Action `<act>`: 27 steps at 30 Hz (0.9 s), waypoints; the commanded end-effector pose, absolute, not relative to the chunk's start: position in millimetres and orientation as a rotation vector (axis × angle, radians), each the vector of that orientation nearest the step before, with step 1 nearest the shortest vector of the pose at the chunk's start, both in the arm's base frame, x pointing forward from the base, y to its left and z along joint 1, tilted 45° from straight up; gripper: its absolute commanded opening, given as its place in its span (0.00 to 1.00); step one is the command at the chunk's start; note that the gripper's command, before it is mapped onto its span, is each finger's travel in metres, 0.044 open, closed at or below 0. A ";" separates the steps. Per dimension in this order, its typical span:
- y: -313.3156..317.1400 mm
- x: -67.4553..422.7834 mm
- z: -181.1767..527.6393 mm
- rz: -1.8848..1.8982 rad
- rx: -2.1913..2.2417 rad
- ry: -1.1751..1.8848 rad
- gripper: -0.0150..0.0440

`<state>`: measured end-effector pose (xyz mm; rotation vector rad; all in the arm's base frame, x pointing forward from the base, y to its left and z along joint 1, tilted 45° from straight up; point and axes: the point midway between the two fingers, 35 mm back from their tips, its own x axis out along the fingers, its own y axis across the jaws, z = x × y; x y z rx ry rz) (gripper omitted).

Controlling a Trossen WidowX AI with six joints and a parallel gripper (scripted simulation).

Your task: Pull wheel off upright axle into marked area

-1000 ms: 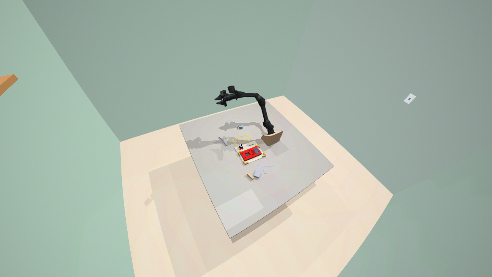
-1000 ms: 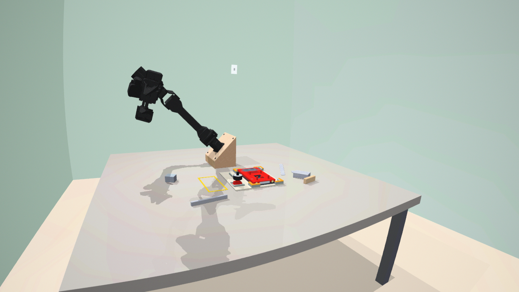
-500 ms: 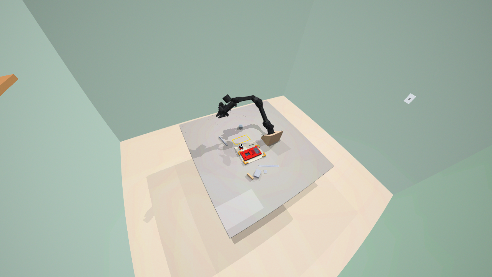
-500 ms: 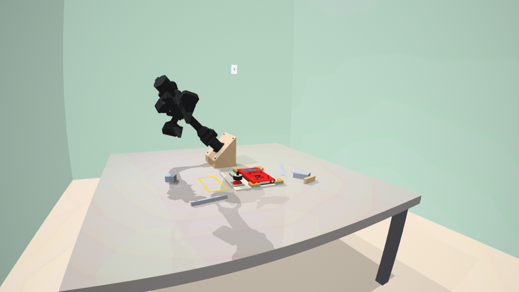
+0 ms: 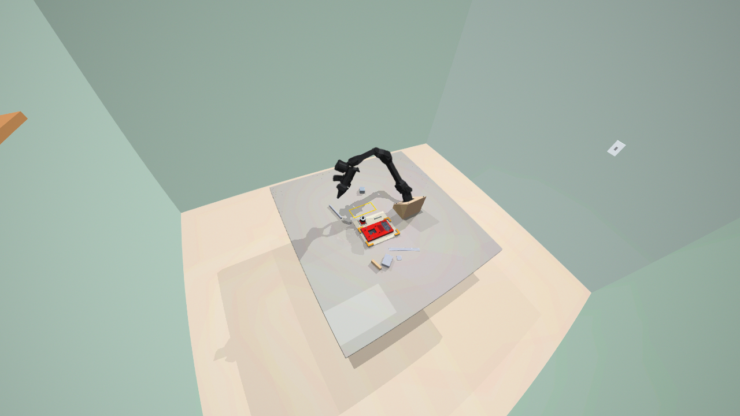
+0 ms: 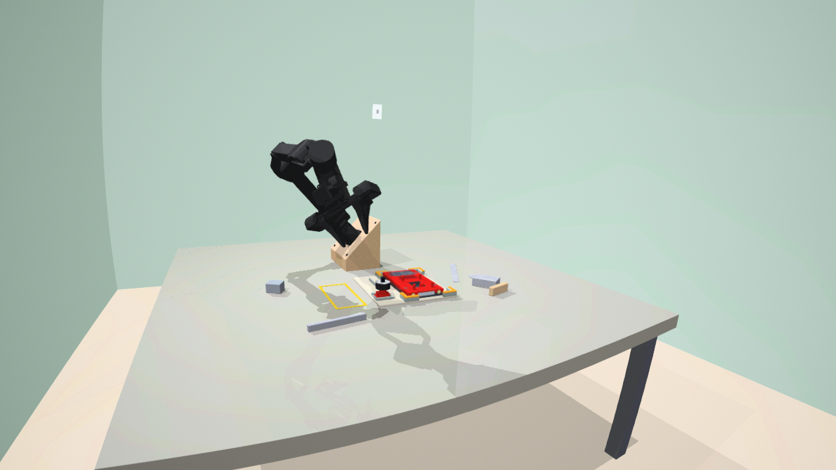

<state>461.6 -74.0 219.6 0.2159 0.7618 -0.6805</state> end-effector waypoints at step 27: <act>-28.8 363.0 68.9 -0.708 -0.518 1.495 0.76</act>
